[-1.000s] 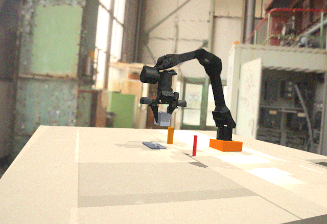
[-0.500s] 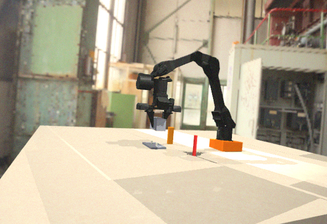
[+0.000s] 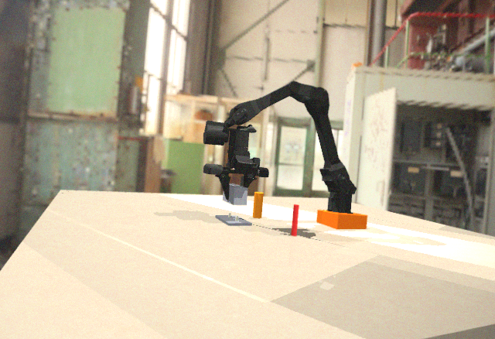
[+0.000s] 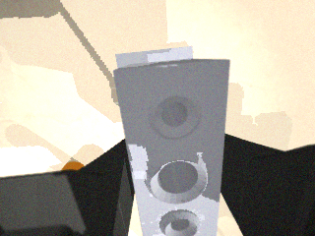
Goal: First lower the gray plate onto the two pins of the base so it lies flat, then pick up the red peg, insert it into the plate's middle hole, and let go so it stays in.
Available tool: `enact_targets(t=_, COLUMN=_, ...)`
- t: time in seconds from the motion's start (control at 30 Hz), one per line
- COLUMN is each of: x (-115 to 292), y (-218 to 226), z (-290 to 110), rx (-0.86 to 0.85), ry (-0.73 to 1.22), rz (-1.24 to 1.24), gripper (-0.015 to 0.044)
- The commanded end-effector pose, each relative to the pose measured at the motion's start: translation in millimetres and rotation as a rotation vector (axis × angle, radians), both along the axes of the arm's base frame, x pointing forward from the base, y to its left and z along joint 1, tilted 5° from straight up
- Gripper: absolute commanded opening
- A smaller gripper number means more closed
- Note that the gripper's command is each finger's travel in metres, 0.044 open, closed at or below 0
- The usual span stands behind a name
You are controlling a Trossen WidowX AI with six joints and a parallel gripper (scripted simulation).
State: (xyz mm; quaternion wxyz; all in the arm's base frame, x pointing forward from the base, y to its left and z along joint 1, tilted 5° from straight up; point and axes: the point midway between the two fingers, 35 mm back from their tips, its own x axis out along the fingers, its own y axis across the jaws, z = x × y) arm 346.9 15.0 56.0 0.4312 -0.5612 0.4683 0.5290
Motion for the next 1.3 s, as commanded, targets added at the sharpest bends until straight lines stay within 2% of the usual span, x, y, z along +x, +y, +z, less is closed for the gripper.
enact_targets(t=0.0, x=-1, y=-3, z=-3, rx=-0.005, ry=0.003, rz=0.009, gripper=0.0000)
enact_targets(t=0.67, x=-1, y=-4, z=-4, rx=-0.005, ry=0.003, rz=0.009, gripper=0.0000)
enact_targets(t=1.27, x=-1, y=-6, z=-28, rx=-0.005, ry=0.003, rz=0.009, gripper=0.0000)
